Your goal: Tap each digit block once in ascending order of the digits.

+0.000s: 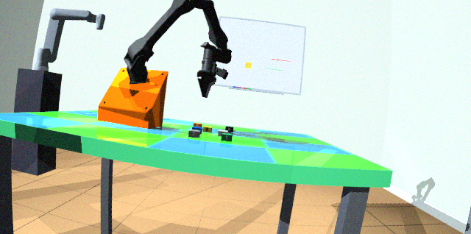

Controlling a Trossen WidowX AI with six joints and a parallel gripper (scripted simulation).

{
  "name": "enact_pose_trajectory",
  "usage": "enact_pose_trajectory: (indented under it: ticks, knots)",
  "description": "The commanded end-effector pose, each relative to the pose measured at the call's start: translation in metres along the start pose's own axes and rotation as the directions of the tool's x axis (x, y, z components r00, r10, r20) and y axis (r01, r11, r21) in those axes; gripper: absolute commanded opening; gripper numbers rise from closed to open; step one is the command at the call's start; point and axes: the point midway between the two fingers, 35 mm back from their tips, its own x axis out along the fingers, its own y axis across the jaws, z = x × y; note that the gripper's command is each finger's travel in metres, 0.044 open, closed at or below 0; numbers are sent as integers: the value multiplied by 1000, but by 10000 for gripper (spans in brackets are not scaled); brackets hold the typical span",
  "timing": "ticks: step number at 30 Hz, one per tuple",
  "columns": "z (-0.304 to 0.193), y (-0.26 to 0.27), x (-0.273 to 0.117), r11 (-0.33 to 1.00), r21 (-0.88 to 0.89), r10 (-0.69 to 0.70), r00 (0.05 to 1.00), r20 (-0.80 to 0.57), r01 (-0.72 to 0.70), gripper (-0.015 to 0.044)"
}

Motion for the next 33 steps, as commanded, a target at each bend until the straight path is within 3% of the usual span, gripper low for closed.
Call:
enact_pose_trajectory:
  ticks: [1, 10, 30, 33]
  knots:
    - [28, 8, -2, 1000, 6, 8, 1000, 4, -8, 400]
    - [106, 16, -1, 1000, 10, 6, 1000, 6, -6, 400]
    - [107, 16, 0, 1000, 10, 5, 1000, 6, -5, 400]
    - [113, -9, -3, 1000, 8, 10, 1000, 7, -10, 400]
